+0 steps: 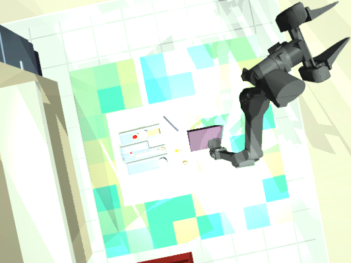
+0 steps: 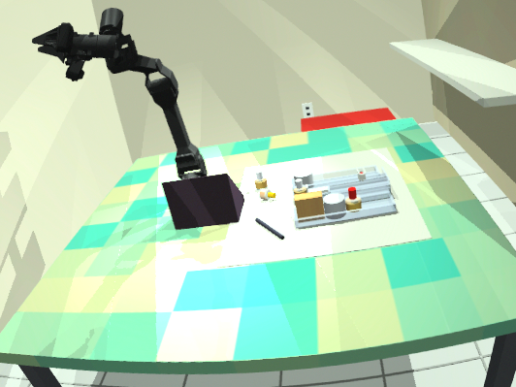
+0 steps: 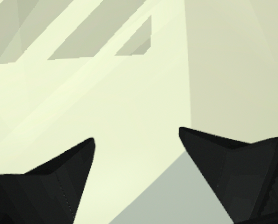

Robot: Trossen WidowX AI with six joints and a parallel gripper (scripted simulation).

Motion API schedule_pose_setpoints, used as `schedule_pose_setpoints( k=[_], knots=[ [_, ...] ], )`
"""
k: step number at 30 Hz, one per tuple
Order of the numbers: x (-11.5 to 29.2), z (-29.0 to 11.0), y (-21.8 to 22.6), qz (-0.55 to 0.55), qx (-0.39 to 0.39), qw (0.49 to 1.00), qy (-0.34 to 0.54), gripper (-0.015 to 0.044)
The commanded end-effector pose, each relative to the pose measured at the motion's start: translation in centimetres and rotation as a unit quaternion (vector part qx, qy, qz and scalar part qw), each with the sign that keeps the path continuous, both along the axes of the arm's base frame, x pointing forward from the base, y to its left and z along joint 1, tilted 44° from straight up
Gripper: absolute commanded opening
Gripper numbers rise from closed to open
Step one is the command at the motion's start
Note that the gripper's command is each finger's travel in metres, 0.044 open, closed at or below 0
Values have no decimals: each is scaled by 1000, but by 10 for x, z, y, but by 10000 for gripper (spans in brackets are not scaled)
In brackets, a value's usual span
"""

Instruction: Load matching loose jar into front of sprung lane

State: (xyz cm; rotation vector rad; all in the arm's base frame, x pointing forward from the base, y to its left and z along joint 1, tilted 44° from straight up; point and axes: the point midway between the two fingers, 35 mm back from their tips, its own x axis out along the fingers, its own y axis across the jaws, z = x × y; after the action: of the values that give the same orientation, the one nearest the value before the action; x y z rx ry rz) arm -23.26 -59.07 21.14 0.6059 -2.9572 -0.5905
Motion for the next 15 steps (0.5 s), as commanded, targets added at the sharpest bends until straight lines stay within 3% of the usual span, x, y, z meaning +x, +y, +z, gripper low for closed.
schedule_pose_setpoints(
  k=[1,8,15],
  knots=[
    [3,0,-1,4,7,1000,1,426],
    [106,-15,-27,178,256,947,76,440],
    [226,-41,-17,366,464,782,201,440]
  ],
)
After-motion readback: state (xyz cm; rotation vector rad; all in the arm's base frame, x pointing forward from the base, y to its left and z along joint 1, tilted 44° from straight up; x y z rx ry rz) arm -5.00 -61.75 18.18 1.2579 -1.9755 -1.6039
